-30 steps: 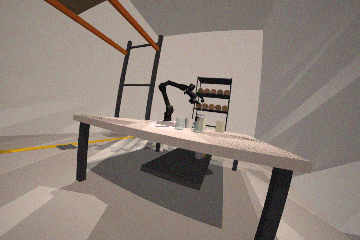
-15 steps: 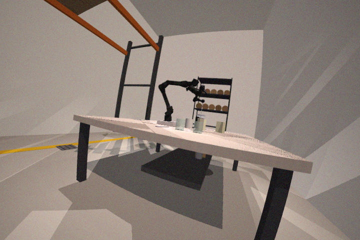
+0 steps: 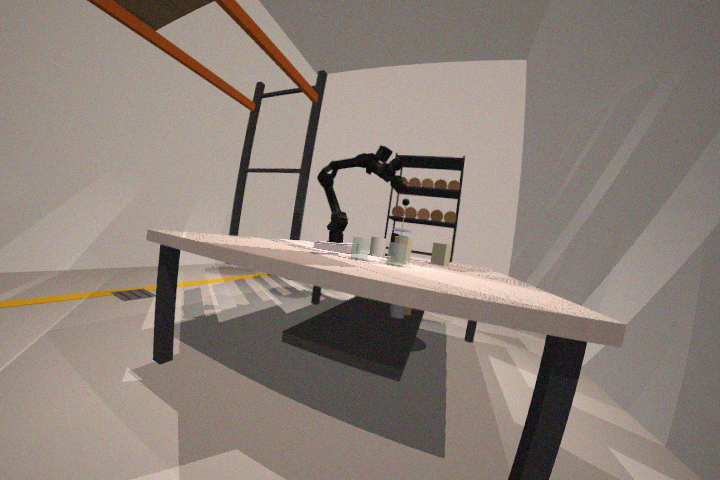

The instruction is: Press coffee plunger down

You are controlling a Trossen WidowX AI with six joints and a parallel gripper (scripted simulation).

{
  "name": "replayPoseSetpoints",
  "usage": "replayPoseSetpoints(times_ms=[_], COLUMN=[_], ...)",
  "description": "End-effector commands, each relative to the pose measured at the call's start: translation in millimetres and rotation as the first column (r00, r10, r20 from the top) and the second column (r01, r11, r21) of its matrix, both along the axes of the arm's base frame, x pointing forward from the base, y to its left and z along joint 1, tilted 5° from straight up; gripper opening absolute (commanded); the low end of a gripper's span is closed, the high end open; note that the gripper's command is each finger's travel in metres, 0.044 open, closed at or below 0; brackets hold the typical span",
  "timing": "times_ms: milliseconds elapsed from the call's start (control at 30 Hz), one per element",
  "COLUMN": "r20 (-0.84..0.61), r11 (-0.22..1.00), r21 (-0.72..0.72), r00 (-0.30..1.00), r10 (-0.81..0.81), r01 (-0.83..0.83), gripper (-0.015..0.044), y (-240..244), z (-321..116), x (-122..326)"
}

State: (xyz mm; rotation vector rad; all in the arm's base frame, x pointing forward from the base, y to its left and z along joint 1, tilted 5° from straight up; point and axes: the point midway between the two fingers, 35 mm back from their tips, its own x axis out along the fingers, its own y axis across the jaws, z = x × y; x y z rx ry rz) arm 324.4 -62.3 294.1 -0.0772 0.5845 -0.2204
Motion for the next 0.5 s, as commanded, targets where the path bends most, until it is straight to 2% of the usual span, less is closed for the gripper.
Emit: replayPoseSetpoints(times_ms=[0,167,467], r20=[0.016,0.016,0.016], r11=[0.994,0.993,0.993], r21=[0.086,0.086,0.086], r00=[0.997,0.997,0.996], r10=[-0.075,-0.079,-0.083], r01=[0.074,0.078,0.081], gripper=[0.0440,0.0440,0.0440], y=[-10.8,-11.8,-13.9], z=[-16.0,-53.3,-55.1], x=[-4.1,-7.6,-4.2])
